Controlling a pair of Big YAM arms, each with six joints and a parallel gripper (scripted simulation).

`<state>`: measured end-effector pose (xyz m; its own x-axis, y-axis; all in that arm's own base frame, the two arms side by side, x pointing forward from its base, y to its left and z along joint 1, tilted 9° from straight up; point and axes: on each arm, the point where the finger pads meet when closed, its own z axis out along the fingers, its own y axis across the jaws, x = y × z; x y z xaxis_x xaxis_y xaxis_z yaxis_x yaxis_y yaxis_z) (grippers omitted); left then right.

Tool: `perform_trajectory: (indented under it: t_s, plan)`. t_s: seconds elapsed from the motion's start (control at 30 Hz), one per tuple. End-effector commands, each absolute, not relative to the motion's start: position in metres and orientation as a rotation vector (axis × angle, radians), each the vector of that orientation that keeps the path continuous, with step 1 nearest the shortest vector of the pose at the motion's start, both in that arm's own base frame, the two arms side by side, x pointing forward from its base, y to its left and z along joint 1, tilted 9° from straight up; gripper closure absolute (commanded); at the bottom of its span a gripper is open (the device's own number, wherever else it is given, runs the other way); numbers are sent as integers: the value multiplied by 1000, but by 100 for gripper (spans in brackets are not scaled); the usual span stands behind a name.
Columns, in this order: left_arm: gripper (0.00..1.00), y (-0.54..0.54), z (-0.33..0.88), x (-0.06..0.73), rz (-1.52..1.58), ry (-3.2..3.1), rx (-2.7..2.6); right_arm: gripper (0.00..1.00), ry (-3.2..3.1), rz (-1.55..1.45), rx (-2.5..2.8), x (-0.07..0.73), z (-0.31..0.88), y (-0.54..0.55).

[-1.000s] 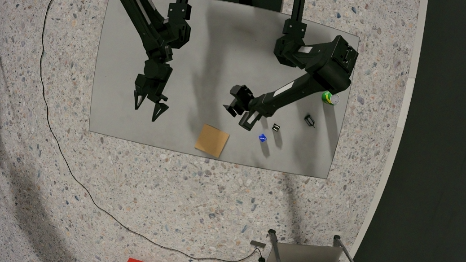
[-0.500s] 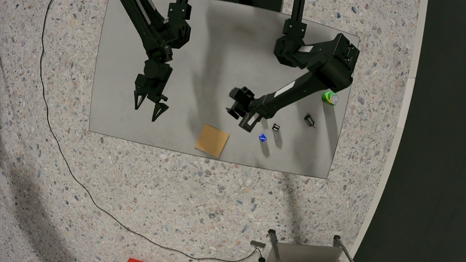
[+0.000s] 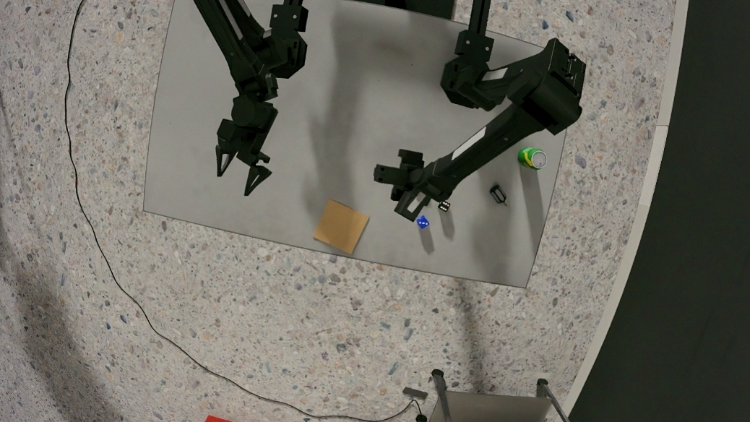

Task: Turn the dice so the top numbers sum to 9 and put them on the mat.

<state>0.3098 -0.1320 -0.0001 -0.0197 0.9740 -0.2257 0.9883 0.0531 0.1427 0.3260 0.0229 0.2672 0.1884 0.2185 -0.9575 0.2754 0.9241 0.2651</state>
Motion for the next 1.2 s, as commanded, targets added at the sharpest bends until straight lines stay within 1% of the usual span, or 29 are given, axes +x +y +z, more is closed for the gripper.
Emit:
perform_trajectory:
  t_s: [0.0,0.3,0.4,0.5,1.17]
  plan:
    - [0,-120,22,330,-28,2254,1797,0,1387,-38,427,327,271,23]
    - [0,-76,41,327,151,2579,1508,0,1387,-38,427,327,271,23]
    - [0,-76,41,327,152,2580,1507,0,1387,-38,427,327,271,23]
    - [0,-59,49,325,230,2681,1382,0,1387,-38,427,327,271,23]
    - [0,-57,39,318,227,2709,1390,0,1387,-38,427,327,271,23]
